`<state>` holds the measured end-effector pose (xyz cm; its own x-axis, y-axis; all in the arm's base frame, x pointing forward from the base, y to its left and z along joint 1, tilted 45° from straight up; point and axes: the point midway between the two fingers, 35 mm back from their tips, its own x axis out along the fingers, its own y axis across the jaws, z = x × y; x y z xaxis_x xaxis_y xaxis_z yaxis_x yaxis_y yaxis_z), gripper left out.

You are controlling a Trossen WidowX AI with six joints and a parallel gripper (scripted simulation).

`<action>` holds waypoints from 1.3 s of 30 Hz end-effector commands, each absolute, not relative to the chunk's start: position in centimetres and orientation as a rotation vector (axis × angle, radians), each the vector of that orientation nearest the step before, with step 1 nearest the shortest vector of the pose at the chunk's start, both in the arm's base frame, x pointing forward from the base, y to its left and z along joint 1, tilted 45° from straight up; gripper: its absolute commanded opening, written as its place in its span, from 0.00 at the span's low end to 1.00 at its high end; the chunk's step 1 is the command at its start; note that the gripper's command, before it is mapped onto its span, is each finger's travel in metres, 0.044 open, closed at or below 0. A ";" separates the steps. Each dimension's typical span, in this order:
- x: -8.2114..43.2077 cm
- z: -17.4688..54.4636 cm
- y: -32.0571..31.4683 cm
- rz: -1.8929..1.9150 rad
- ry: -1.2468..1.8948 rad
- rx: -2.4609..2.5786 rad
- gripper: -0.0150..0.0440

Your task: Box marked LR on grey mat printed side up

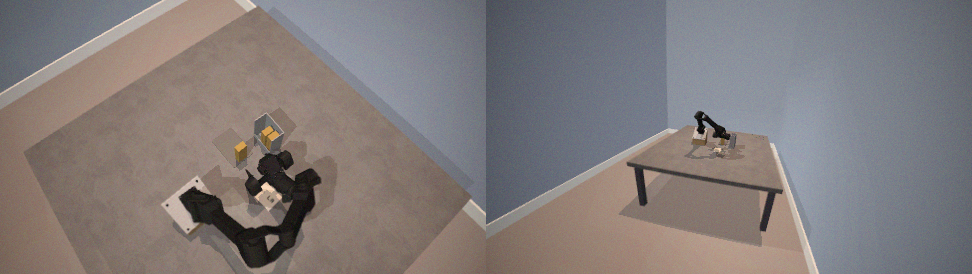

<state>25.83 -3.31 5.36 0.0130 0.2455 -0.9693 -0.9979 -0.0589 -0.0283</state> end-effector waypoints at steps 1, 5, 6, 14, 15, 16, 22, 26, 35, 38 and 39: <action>25.9 6.0 -2.9 1.340 0.982 -1.079 1.00; 25.8 6.4 -2.4 1.340 0.982 -1.079 1.00; 25.8 6.6 -2.3 1.340 0.982 -1.079 1.00; 25.7 7.5 -1.4 1.341 0.981 -1.079 1.00; 25.7 7.6 -1.3 1.341 0.981 -1.079 1.00; 25.6 7.7 -1.1 1.341 0.981 -1.079 1.00; 25.6 7.6 -1.0 1.345 0.983 -1.081 1.00; 25.7 6.9 0.2 1.345 0.984 -1.081 1.00; 25.6 4.9 3.6 1.346 0.983 -1.081 1.00; 25.4 4.2 4.7 1.346 0.982 -1.080 1.00; 25.3 4.0 5.1 1.346 0.982 -1.080 1.00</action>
<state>25.64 3.99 4.78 0.0169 0.2415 -0.9702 -0.9974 -0.0635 -0.0332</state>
